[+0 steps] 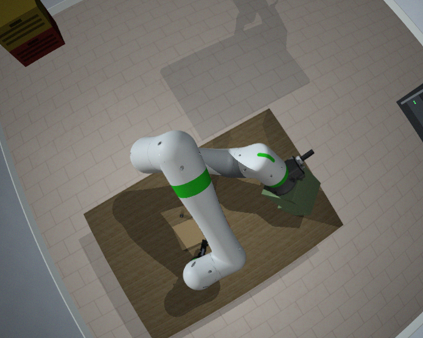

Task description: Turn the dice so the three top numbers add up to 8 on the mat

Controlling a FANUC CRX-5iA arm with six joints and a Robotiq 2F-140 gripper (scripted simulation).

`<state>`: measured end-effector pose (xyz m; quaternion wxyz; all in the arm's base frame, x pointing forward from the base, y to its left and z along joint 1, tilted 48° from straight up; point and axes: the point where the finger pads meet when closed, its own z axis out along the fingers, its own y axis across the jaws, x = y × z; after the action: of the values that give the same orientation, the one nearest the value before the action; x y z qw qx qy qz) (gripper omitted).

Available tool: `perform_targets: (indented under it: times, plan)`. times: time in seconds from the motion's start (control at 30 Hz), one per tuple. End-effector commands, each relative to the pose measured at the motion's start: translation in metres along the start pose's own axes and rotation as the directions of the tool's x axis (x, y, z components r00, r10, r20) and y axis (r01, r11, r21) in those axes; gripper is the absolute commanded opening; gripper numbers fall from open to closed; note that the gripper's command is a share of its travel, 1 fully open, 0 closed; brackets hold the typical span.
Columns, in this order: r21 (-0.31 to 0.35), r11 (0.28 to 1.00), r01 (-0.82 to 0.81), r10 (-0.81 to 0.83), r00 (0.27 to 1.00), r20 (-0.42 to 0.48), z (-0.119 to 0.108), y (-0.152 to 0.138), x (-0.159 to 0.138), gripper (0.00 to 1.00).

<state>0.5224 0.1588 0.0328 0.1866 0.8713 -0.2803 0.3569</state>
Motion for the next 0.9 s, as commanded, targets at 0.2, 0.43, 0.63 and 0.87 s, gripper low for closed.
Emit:
perform_targets:
  times: [0.2, 0.43, 0.63, 0.87]
  plan:
    - [0.010, 0.945, -0.328, 0.328, 0.945, -0.010, 0.0032, 0.0003, -0.0009, 1.00]
    - [0.012, 0.857, -0.515, 0.515, 0.857, -0.007, 0.0053, 0.0007, -0.0015, 1.00]
    - [0.012, 0.752, -0.659, 0.659, 0.752, -0.005, 0.0072, 0.0010, -0.0019, 1.00]
    - [0.013, 0.635, -0.772, 0.772, 0.635, -0.003, 0.0089, 0.0013, -0.0024, 1.00]
